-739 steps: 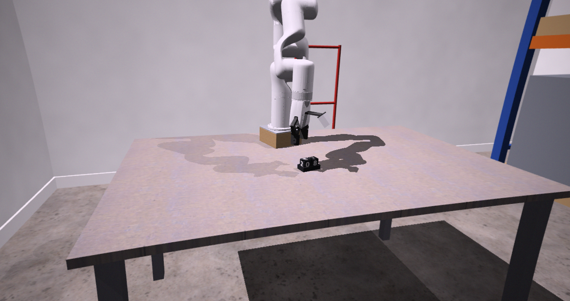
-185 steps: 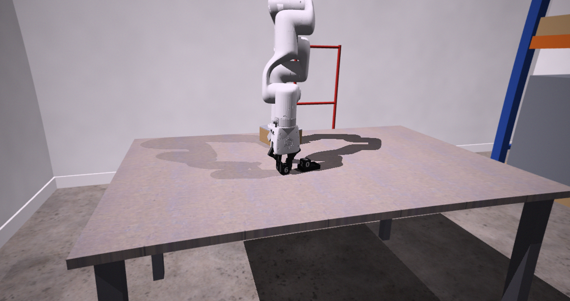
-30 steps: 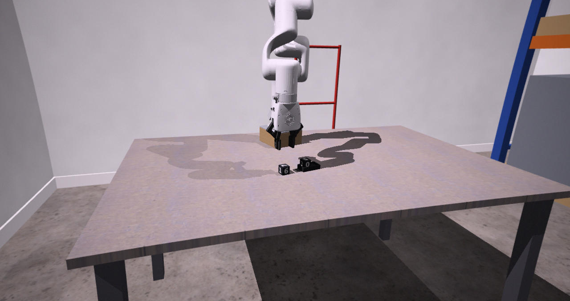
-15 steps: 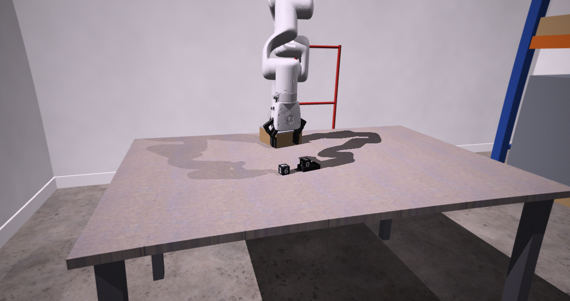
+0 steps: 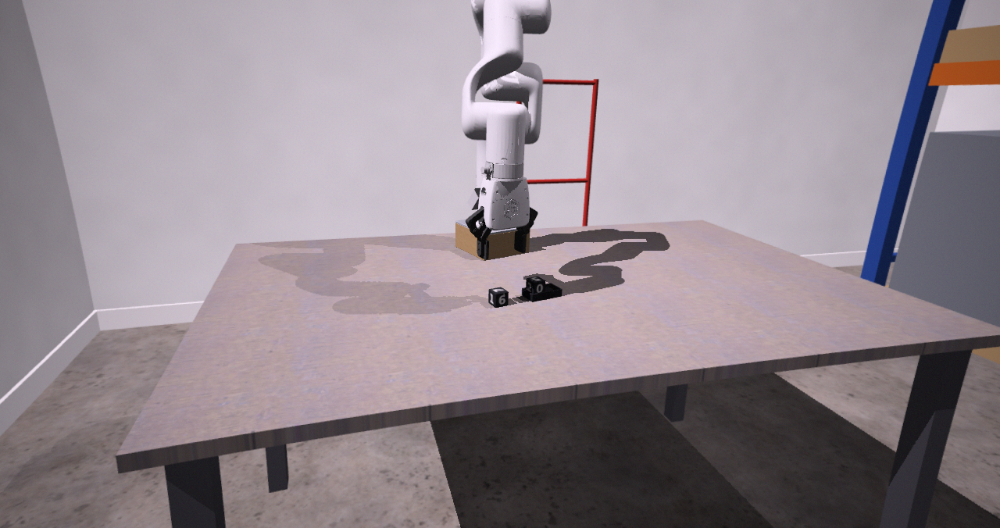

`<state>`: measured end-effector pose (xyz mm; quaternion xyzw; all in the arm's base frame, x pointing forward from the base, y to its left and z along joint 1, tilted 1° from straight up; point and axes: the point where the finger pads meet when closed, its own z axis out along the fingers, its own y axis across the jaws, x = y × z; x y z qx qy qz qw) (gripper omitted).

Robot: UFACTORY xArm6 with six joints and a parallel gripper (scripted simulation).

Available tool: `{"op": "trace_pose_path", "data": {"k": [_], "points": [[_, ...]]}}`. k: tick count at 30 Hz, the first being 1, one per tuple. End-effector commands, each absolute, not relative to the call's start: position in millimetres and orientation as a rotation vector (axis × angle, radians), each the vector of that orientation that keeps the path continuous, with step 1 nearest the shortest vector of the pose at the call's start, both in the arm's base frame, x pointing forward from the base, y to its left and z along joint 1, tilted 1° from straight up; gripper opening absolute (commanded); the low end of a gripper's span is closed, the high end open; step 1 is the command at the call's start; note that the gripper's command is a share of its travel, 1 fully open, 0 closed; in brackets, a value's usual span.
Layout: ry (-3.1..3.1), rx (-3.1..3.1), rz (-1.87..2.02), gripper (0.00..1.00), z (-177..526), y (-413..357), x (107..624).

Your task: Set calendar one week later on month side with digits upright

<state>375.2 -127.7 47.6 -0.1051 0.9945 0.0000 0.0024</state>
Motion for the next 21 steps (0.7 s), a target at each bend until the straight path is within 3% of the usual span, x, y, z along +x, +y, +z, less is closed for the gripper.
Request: {"op": "trace_pose_path", "data": {"k": [1, 21], "points": [[3.074, -0.598, 0.000, 1.00, 49, -117, 376], [2.748, -1.504, -0.005, 1.00, 49, -80, 372]]}}
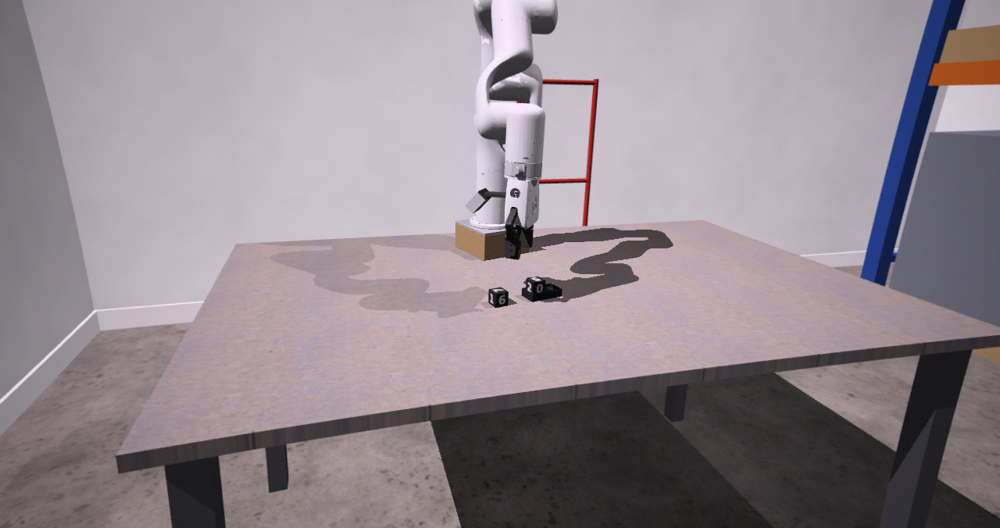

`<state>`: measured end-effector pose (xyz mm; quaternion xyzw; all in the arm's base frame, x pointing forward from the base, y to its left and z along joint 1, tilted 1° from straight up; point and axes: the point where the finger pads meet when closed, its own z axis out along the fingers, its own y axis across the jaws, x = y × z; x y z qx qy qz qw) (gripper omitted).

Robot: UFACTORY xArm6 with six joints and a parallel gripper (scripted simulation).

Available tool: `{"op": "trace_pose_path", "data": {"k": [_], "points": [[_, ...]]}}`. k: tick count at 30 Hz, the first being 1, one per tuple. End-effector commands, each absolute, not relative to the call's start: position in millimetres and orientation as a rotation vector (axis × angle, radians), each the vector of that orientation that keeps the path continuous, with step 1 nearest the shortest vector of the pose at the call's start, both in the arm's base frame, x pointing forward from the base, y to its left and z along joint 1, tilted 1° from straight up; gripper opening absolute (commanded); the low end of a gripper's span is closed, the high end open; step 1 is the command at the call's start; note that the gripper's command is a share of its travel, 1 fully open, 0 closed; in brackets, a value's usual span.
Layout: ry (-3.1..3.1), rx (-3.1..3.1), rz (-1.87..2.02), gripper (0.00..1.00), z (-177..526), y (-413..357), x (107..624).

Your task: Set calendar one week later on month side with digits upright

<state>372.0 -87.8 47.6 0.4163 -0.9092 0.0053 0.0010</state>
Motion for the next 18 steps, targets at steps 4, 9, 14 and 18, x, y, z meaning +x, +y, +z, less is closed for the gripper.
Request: {"op": "trace_pose_path", "data": {"k": [4, 9, 14, 18], "points": [[-2.715, 1.598, 0.005, 1.00, 49, -76, 372], [-2.544, 1.859, 0.007, 1.00, 49, -65, 369], [-2.382, 2.061, 0.008, 1.00, 49, -55, 367], [-2.247, 2.207, 0.009, 1.00, 49, -48, 366]]}}
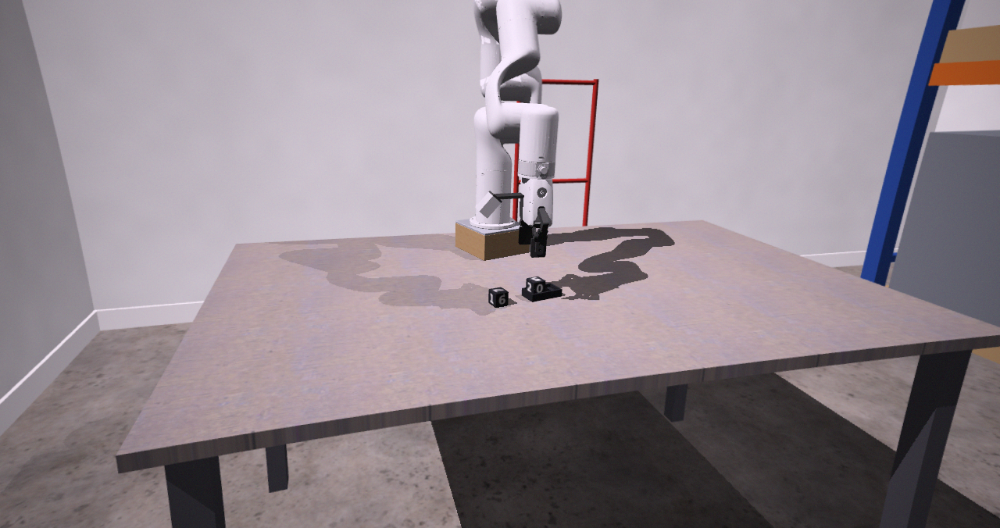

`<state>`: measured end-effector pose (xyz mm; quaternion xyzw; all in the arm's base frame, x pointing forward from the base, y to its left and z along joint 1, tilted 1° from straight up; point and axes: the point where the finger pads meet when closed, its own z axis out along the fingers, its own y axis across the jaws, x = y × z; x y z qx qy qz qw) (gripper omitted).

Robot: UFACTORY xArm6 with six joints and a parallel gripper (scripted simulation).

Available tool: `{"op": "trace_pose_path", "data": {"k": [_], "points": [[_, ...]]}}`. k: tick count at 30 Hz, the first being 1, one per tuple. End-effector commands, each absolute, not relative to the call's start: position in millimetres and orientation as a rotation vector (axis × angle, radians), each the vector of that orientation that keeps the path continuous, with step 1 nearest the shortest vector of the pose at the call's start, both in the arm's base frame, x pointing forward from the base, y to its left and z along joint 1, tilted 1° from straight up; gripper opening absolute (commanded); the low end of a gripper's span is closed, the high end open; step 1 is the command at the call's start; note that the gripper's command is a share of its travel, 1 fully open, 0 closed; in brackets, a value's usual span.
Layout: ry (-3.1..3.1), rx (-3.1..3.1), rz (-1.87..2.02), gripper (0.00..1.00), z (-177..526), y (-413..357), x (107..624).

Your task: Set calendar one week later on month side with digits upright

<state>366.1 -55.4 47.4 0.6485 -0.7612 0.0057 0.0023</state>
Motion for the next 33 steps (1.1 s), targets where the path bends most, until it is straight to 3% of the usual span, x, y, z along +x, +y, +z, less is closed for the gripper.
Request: {"op": "trace_pose_path", "data": {"k": [1, 10, 11, 33], "points": [[-2.236, 2.218, 0.009, 1.00, 48.5, -47.2, 365.5], [-2.080, 2.365, 0.010, 1.00, 48.4, -39.6, 363.4], [-2.080, 2.365, 0.010, 0.49, 48.4, -39.6, 363.4], [-2.080, 2.365, 0.010, 0.49, 48.4, -39.6, 363.4]]}}
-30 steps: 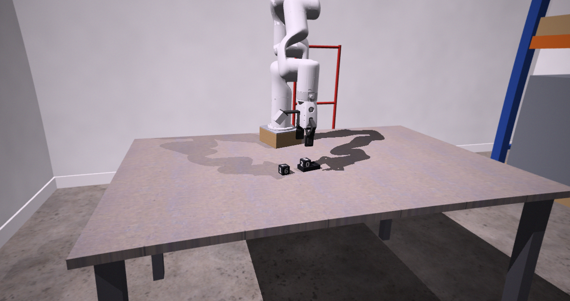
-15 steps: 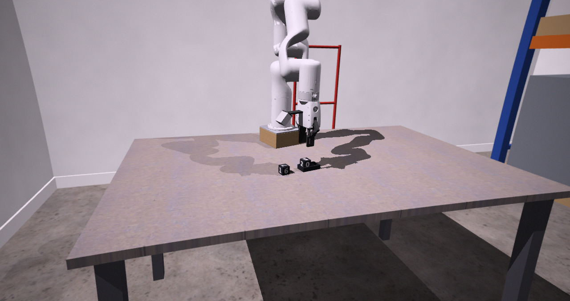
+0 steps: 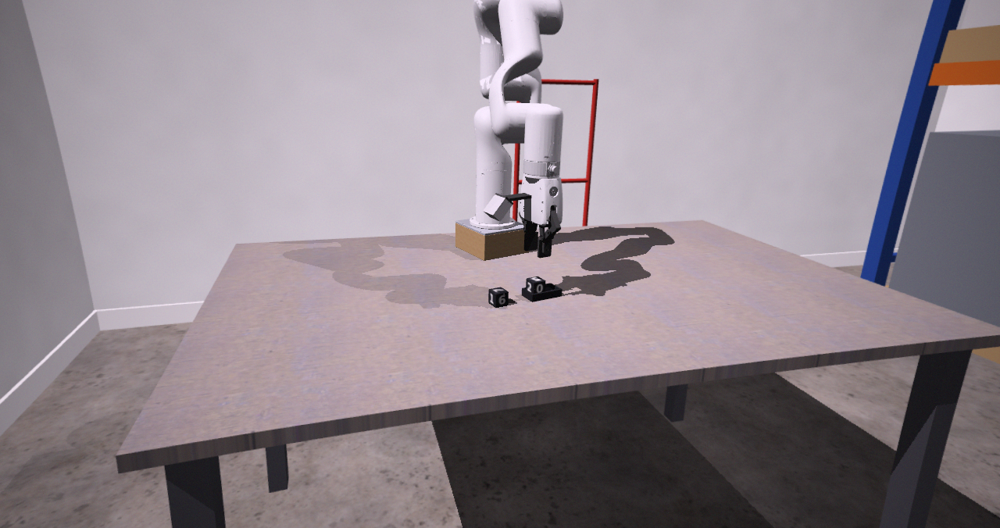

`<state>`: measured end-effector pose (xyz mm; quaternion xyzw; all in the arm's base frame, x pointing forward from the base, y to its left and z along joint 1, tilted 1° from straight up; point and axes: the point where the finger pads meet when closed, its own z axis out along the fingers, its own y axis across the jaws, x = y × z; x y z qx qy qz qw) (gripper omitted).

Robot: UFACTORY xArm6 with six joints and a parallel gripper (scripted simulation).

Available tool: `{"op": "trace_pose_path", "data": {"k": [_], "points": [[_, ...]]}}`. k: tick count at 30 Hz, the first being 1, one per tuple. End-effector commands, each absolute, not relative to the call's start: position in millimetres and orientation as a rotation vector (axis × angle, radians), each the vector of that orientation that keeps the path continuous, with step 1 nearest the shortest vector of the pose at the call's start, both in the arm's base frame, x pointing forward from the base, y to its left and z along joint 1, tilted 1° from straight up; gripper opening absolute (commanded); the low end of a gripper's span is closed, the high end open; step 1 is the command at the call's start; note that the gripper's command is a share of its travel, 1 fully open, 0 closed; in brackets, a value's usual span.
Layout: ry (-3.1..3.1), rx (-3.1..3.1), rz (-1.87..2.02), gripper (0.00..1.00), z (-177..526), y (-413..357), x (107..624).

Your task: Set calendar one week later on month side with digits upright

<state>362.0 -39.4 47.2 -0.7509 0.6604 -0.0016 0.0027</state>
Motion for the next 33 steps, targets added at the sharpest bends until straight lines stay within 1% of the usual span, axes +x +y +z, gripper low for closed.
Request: {"op": "trace_pose_path", "data": {"k": [1, 33], "points": [[2.070, -2.353, -0.010, 0.49, 48, -40, 363], [2.069, -2.353, -0.009, 0.49, 37, -40, 363]]}}
